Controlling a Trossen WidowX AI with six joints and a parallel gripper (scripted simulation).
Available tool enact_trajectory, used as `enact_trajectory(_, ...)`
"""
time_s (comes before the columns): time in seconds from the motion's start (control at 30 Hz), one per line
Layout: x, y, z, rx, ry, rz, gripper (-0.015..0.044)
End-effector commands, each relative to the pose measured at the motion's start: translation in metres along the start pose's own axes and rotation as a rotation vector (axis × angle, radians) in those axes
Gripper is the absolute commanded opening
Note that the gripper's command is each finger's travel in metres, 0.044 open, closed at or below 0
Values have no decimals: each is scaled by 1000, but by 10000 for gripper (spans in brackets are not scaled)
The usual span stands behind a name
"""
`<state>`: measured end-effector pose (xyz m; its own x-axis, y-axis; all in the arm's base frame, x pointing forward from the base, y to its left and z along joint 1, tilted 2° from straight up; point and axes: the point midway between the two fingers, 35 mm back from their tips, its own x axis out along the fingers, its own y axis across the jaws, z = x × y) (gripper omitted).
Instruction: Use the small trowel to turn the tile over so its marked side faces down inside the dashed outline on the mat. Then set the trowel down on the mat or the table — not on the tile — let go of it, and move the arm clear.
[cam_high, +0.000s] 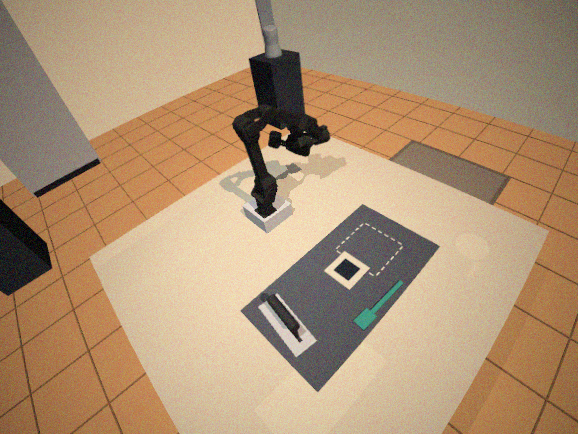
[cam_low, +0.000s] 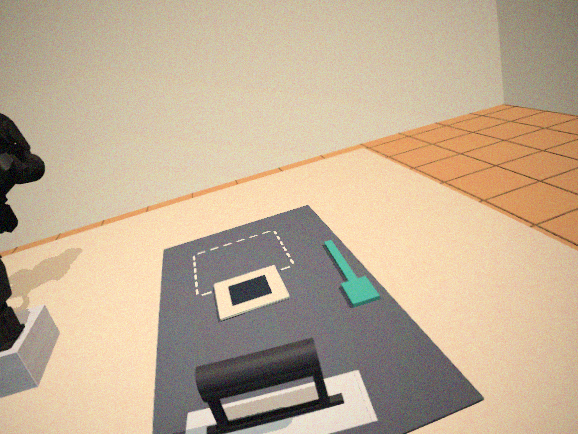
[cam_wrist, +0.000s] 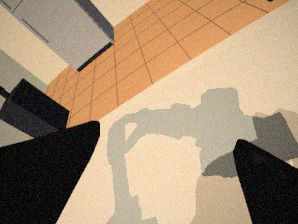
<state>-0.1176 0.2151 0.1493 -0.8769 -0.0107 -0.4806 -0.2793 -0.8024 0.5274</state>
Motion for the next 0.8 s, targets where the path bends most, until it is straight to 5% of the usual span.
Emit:
enact_trajectory(0.0, 0, 0, 0, 0, 0, 0, 374)
enact_trajectory(0.33, 0, 0, 0, 0, 0, 0, 111)
enact_trajectory(0.67, 0, 0, 0, 0, 0, 0, 100)
enact_trajectory(0.77, 0, 0, 0, 0, 0, 0, 21)
